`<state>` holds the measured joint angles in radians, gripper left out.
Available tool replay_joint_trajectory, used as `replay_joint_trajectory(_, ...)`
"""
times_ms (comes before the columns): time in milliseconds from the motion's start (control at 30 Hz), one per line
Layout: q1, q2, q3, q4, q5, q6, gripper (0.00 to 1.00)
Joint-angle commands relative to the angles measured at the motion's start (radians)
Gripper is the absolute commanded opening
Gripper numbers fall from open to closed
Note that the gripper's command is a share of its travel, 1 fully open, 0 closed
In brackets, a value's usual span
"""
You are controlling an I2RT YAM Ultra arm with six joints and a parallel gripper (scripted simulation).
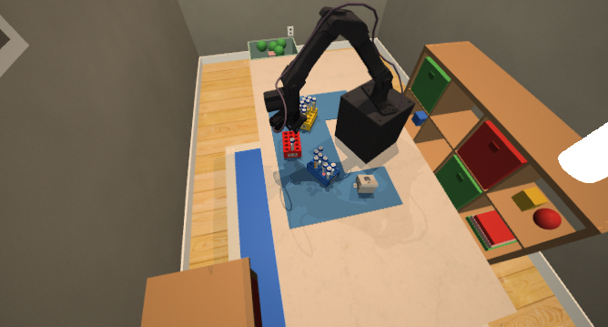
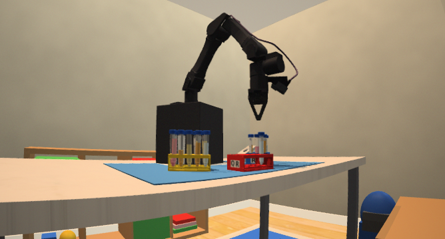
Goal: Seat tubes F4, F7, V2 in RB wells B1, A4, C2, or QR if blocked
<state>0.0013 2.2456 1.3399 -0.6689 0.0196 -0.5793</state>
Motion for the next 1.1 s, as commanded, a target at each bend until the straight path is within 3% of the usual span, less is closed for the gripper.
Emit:
replay_joint_trajectory(0, -0.009, 0.020, -0.008, 0.036, 0.000, -0.008, 0.30)
replay_joint_trajectory(700, -0.016, 0.107, -0.025, 0.131, -0.001, -0.013, 0.30)
replay_joint_trajectory(1067, -0.007, 0.108, -0.005, 0.138, -0.001, -0.009, 0.30)
